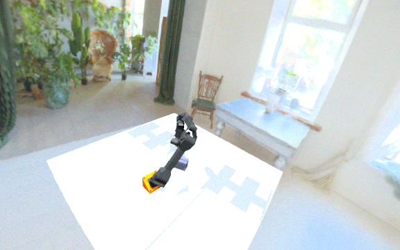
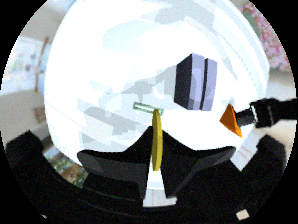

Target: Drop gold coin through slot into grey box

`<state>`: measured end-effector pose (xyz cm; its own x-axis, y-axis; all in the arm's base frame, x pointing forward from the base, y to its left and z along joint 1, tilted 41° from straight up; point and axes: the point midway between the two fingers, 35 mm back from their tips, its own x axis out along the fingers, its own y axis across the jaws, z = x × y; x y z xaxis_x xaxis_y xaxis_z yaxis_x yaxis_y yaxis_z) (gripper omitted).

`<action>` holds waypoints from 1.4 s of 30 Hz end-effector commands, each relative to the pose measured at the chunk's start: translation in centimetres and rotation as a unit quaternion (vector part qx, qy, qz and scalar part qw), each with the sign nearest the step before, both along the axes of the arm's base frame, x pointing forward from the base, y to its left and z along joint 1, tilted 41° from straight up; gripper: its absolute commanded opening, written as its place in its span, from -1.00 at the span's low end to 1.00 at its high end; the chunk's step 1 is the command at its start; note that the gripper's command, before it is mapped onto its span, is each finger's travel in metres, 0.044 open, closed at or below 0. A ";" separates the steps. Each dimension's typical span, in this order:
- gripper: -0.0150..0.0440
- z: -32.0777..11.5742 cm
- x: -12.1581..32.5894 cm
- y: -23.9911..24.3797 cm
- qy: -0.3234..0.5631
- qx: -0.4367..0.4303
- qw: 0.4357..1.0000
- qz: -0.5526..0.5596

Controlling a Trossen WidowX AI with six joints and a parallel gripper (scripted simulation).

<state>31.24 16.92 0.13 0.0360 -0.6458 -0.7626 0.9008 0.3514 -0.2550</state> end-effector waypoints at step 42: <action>-0.49 6.3 -5.3 -7.8 0.000 -0.001 1.000 -0.004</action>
